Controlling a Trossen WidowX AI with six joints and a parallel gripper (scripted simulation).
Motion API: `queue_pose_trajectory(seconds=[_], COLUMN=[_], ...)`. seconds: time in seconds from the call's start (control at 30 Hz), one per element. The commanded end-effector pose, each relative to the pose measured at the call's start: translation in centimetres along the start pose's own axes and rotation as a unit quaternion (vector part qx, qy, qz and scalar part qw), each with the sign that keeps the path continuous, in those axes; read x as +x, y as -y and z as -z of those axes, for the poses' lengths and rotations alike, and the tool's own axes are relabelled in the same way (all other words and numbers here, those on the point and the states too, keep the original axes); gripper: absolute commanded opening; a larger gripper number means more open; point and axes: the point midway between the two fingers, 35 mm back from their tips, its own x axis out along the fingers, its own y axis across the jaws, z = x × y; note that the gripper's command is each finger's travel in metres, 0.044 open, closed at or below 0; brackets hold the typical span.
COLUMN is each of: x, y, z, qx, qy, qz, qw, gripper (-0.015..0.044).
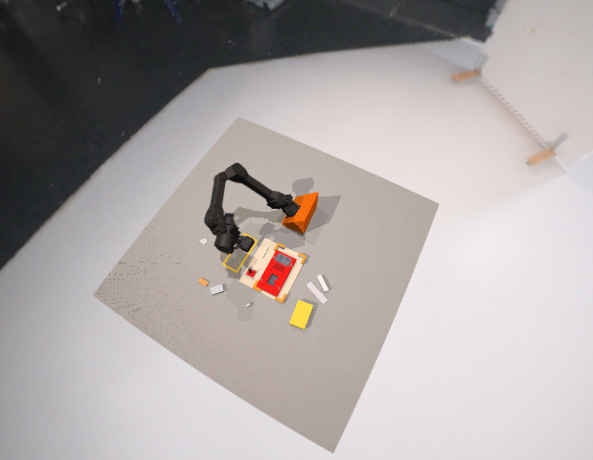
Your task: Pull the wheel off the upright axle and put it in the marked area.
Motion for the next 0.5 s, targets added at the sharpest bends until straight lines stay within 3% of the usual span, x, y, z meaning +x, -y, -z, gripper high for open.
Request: queue_pose_trajectory(seconds=[0.0,0.47], x=[0.9,5.6], y=[0.1,0.0], z=[0.1,-0.2], qx=[-0.003,-0.003], qy=[-0.001,0.0], qz=[0.003,0.001], qw=[1.0,1.0], gripper=[0.0,0.0])
